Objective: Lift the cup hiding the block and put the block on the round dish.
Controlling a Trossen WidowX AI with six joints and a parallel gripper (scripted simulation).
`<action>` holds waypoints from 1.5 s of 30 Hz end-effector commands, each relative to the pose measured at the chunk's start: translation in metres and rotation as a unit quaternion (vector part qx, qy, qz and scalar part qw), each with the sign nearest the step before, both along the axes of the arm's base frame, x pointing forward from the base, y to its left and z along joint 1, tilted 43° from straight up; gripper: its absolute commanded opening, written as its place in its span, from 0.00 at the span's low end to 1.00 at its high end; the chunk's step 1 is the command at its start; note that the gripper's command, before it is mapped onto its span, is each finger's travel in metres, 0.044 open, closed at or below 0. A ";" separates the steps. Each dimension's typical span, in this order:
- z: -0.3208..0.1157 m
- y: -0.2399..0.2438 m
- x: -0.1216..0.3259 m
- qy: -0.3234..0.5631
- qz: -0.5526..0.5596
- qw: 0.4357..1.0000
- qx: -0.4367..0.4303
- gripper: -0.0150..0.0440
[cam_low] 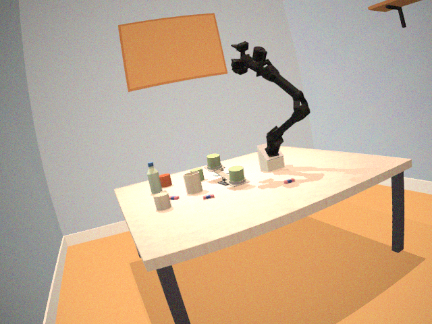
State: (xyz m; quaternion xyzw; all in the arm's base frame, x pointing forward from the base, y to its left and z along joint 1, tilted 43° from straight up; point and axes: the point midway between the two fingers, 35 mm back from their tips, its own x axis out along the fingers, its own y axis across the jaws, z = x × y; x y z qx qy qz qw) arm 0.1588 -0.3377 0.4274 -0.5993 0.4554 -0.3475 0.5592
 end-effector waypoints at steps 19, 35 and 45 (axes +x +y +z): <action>-0.163 0.020 0.034 0.005 0.109 0.947 0.301 1.00; -0.252 0.076 0.038 -0.029 0.138 0.841 0.522 1.00; -0.288 0.119 0.035 -0.063 0.132 0.747 0.649 1.00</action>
